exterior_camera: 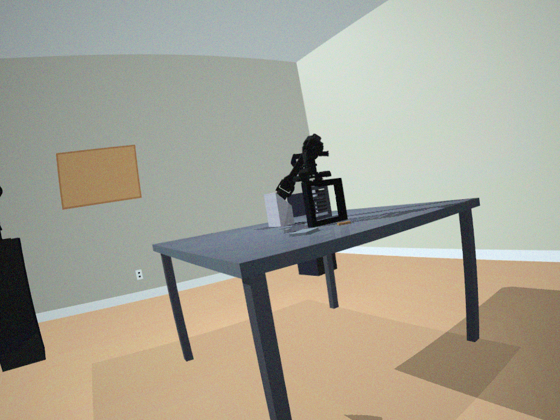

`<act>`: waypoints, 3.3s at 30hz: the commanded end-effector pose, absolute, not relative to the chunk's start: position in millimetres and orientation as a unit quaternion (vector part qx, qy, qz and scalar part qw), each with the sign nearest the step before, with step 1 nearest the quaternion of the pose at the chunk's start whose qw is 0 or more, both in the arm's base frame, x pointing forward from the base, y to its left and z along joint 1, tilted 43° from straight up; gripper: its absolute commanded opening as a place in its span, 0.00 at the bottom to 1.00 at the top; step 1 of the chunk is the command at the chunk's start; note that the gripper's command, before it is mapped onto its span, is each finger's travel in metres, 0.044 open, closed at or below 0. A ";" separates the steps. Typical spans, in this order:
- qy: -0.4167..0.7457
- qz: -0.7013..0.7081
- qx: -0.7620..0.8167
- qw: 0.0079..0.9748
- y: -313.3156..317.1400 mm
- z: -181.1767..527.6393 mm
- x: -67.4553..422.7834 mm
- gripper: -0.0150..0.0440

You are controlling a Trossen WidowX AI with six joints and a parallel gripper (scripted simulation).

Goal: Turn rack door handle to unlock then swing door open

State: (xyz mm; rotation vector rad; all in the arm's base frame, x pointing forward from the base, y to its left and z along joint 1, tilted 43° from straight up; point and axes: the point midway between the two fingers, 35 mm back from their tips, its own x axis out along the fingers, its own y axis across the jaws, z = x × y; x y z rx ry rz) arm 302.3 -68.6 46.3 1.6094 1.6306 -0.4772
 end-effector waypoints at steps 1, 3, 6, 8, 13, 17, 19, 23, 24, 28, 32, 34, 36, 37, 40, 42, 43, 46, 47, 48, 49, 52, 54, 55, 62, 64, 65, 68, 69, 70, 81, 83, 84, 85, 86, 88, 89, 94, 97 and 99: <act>0.645 -0.153 0.614 0.429 -70.6 44.6 299.8 0.28; 0.647 -0.142 0.607 0.439 -71.9 42.9 296.5 0.28; 0.651 -0.127 0.596 0.453 -74.0 40.2 291.8 0.28; 0.652 -0.118 0.589 0.462 -75.5 38.4 288.8 0.28; 0.656 -0.094 0.572 0.483 -79.5 33.5 281.4 0.28; 0.659 -0.074 0.557 0.500 -83.2 29.3 275.6 0.28; 0.660 -0.064 0.549 0.509 -85.1 27.1 272.7 0.28; 0.662 -0.045 0.534 0.524 -89.0 22.7 267.5 0.28; 0.662 -0.040 0.530 0.528 -90.0 21.7 266.2 0.28; 0.663 -0.022 0.515 0.543 -94.2 17.2 261.5 0.28; 0.663 -0.002 0.499 0.558 -98.9 12.3 256.9 0.28; 0.663 0.008 0.490 0.566 -101.4 9.7 254.6 0.28; 0.663 0.018 0.481 0.573 -103.9 7.1 252.4 0.28; 0.663 0.023 0.477 0.577 -105.2 5.8 251.4 0.28; 0.662 0.038 0.464 0.587 -109.2 1.8 248.6 0.28; 0.662 0.048 0.455 0.594 -111.8 -0.8 246.8 0.28; 0.661 0.053 0.450 0.598 -113.2 -2.2 246.0 0.28; 0.660 0.067 0.437 0.608 -117.3 -6.2 243.6 0.28; 0.659 0.072 0.432 0.611 -118.7 -7.5 242.9 0.28; 0.659 0.077 0.428 0.614 -120.1 -8.8 242.1 0.28; 0.658 0.082 0.423 0.617 -121.6 -10.3 241.4 0.28; 0.656 0.098 0.408 0.627 -126.1 -14.6 239.3 0.28; 0.655 0.108 0.398 0.634 -129.1 -17.4 238.0 0.28; 0.654 0.112 0.393 0.636 -130.6 -18.7 237.5 0.28; 0.647 0.148 0.358 0.657 -141.6 -28.8 234.7 0.28; 0.644 0.159 0.347 0.663 -145.1 -31.9 234.2 0.28; 0.643 0.164 0.341 0.666 -146.8 -33.4 234.0 0.28; 0.639 0.179 0.325 0.674 -151.9 -37.9 233.6 0.28; 0.637 0.185 0.319 0.677 -153.6 -39.4 233.6 0.28; 0.636 0.190 0.313 0.679 -155.3 -40.9 233.6 0.28; 0.615 0.248 0.248 0.706 -175.1 -57.5 236.4 0.28; 0.612 0.255 0.239 0.709 -177.8 -59.7 237.0 0.28; 0.611 0.257 0.237 0.710 -178.4 -60.3 237.1 0.28; 0.611 0.258 0.236 0.710 -178.6 -60.5 237.1 0.28; 0.611 0.258 0.236 0.710 -178.6 -60.5 237.1 0.28; 0.611 0.258 0.236 0.710 -178.6 -60.4 237.1 0.28; 0.611 0.258 0.236 0.710 -178.6 -60.4 237.1 0.28; 0.611 0.258 0.236 0.710 -178.6 -60.4 237.1 0.28; 0.611 0.258 0.236 0.710 -178.6 -60.4 237.1 0.28; 0.611 0.258 0.236 0.710 -178.6 -60.4 237.1 0.28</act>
